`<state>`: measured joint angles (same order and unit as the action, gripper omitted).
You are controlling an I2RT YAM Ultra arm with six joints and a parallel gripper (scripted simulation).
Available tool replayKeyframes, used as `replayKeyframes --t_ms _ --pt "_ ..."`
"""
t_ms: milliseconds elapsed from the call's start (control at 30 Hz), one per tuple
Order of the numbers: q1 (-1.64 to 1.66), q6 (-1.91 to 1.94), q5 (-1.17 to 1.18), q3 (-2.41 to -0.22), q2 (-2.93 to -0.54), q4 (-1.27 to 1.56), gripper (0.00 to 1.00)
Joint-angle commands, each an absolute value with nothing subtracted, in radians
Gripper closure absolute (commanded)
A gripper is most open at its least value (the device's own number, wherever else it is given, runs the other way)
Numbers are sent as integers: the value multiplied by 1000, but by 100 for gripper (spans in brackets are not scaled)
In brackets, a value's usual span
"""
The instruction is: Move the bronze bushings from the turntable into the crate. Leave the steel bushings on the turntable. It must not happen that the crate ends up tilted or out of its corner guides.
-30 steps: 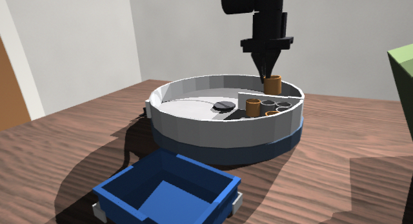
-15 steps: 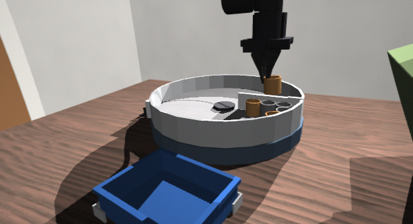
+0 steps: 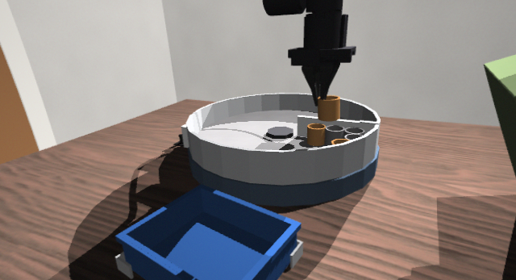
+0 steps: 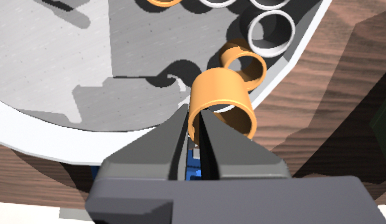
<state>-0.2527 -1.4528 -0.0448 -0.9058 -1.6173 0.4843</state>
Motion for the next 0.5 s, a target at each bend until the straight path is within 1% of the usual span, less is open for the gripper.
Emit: replayKeyframes --t_ms 0,267,467 --pt "-198 -1524 0 -954 -1632 504 100" --pt "-62 -1649 49 -1020 -1674 527 100" --pt "103 -1798 106 -1144 -1756 569 100"
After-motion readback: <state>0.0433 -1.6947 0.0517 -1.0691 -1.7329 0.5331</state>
